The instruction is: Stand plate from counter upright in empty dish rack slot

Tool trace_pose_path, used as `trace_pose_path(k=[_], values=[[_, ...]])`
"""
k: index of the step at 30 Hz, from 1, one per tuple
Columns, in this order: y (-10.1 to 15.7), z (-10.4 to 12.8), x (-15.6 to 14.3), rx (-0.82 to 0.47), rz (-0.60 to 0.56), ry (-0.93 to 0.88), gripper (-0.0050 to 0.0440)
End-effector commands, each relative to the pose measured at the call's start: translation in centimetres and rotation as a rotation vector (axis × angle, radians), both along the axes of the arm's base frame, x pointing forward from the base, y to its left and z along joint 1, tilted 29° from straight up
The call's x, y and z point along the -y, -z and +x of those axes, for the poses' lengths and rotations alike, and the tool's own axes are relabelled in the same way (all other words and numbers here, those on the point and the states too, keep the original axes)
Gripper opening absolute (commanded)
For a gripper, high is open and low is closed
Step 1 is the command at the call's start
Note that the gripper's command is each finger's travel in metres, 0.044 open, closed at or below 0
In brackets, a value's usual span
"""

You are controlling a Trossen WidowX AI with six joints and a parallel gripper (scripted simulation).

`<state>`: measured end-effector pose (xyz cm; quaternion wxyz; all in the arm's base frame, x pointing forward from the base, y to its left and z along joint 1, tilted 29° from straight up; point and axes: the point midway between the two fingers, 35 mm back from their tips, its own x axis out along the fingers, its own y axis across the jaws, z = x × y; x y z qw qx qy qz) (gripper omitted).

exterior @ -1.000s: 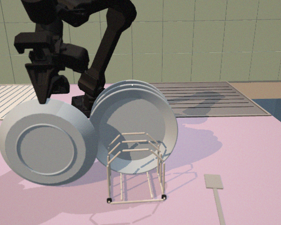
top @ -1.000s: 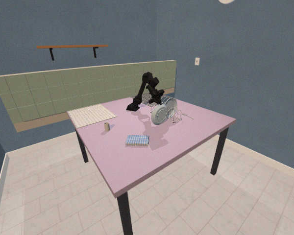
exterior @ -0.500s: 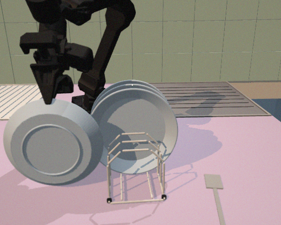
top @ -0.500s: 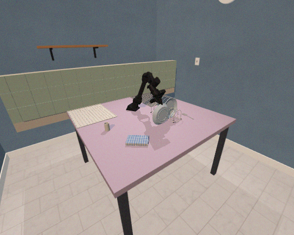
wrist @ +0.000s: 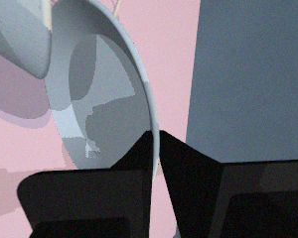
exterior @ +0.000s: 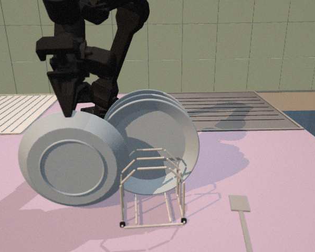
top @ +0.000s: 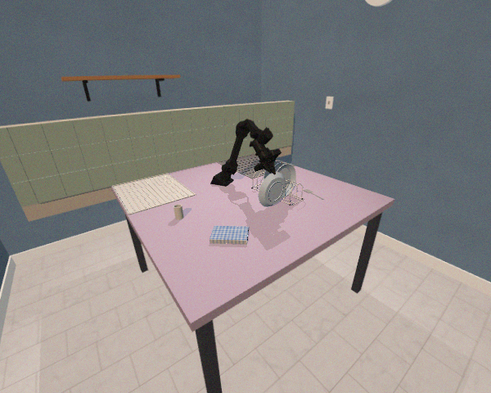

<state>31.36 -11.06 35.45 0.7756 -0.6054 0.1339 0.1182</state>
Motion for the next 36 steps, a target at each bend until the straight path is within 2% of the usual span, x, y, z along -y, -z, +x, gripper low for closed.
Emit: trace_pose_path(k=[1, 36], values=[[-1.6, 0.0, -0.5, 0.023, -0.02, 0.008, 0.0], [-5.1, -0.3, -5.1, 0.01, -0.024, 0.011, 0.0]])
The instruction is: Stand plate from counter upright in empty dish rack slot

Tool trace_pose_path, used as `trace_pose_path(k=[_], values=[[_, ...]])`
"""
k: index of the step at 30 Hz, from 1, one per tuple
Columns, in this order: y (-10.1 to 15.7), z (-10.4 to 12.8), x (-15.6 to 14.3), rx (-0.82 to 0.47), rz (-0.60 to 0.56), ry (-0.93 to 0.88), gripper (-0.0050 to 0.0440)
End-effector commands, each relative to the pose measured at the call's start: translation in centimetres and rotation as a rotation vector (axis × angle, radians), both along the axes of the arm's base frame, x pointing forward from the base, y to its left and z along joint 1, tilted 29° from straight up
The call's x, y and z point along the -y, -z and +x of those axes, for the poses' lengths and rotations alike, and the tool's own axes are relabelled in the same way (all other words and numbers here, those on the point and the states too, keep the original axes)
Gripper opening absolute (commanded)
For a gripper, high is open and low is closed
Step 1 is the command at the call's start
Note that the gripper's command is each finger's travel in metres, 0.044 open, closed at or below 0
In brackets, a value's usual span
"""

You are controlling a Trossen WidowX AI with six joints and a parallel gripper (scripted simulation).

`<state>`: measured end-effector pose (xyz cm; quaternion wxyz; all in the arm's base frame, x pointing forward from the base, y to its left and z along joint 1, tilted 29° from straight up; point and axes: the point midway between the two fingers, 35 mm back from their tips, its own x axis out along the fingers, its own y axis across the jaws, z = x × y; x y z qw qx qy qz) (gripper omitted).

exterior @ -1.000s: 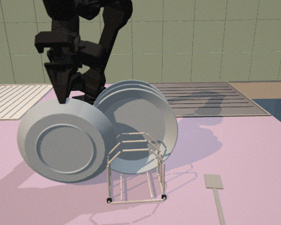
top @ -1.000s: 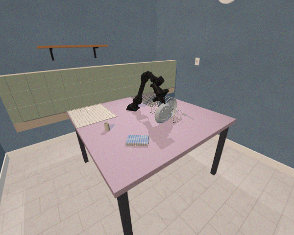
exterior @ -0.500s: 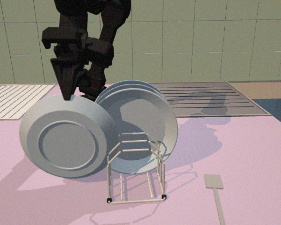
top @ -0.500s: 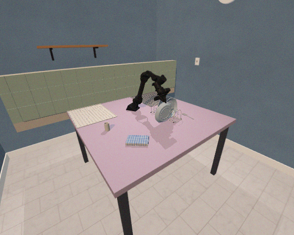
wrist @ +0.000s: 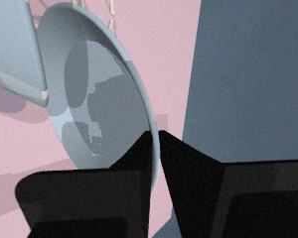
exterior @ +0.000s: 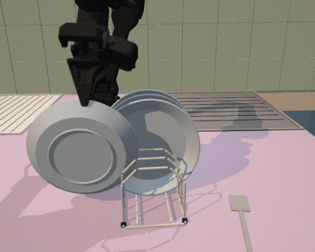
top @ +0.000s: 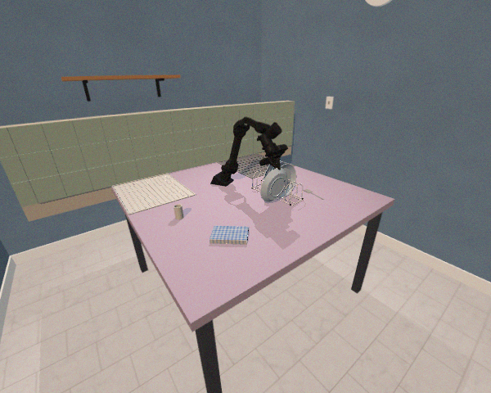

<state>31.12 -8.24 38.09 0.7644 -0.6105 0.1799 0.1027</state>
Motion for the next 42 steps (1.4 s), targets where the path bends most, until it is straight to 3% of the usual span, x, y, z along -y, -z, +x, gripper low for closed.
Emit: trace_pose_path(k=[1, 42], values=[[-2.6, -0.1, -2.4, 0.063, 0.012, -0.065, 0.0], [-6.6, -2.6, -7.1, 0.075, 0.012, -0.061, 0.0]])
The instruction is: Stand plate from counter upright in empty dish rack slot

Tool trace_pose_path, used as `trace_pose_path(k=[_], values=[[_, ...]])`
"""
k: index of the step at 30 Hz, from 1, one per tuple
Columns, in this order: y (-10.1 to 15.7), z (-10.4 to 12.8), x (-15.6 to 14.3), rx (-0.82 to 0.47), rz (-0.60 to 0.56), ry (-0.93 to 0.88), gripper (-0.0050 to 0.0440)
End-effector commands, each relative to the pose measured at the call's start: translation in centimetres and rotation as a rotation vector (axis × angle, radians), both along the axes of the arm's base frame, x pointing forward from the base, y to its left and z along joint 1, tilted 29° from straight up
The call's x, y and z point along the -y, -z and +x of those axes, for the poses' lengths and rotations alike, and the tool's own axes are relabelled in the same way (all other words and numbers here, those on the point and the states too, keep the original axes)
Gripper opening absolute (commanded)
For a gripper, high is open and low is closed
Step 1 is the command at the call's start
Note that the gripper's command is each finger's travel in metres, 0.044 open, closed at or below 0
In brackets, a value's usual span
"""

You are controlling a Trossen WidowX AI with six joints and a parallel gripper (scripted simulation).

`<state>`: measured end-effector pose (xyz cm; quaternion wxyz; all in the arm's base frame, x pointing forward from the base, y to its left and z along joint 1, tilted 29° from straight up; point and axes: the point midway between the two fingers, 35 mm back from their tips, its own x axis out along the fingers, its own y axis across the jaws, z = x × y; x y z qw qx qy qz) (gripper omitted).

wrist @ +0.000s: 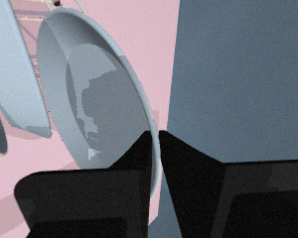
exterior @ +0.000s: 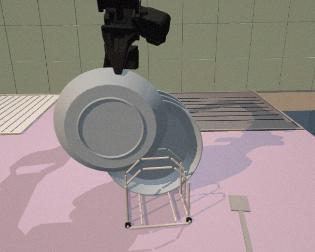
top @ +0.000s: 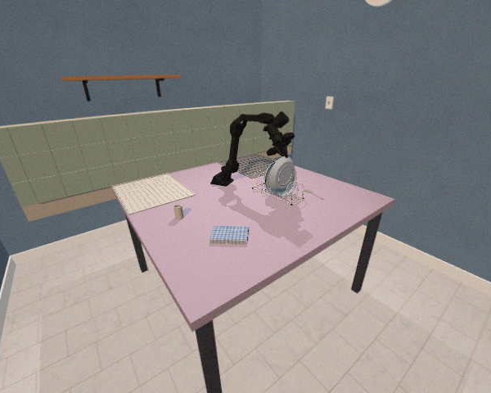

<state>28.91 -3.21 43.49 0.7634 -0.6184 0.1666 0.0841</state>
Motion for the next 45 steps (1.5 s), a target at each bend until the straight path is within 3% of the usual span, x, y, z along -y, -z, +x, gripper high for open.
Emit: trace_pose_path(k=[1, 28, 45], values=[[-1.3, -0.4, -2.2, 0.031, 0.028, -0.071, 0.0], [-4.1, -3.4, -4.4, 0.056, 0.033, -0.062, 0.0], [-4.1, -3.5, -4.5, 0.055, 0.034, -0.063, 0.0]])
